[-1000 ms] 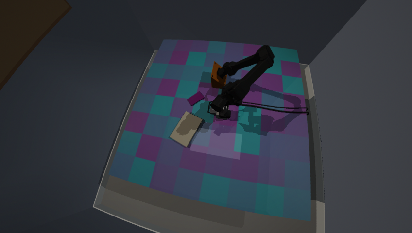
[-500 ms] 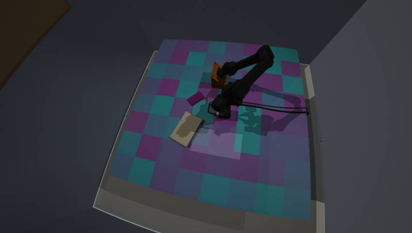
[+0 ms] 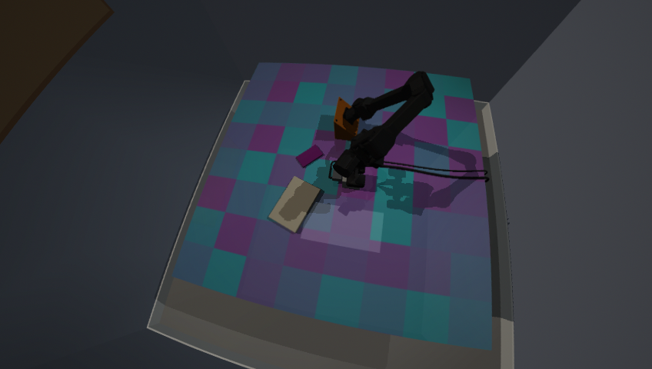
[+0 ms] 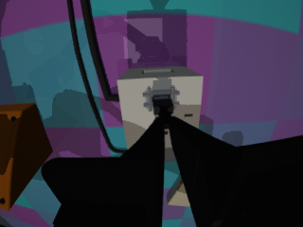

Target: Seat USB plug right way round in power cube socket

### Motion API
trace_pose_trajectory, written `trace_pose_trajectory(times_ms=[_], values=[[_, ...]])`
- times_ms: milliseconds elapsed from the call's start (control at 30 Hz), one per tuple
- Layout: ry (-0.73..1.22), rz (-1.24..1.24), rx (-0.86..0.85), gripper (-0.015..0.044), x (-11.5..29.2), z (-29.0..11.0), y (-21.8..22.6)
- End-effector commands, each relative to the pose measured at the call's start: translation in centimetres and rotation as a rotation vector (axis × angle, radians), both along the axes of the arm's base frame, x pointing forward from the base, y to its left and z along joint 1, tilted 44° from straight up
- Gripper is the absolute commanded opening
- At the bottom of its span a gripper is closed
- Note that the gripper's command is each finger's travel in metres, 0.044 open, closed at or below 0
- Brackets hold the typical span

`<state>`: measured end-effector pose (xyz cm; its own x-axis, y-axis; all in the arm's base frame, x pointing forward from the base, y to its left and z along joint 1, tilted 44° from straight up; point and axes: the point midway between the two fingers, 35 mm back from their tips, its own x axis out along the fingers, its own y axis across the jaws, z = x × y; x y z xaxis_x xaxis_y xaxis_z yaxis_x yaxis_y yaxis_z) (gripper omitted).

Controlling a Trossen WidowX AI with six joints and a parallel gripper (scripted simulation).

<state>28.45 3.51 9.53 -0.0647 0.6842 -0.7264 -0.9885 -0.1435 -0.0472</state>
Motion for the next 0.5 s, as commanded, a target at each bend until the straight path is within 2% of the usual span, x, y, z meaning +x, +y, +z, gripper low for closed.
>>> trace_pose_trajectory(times_ms=[0, 467], values=[[-0.001, 0.0, 0.0, 0.0, 0.02, 0.02, -0.02], [0.0, 0.0, 0.0, 0.0, 0.04, 0.5, -0.48]])
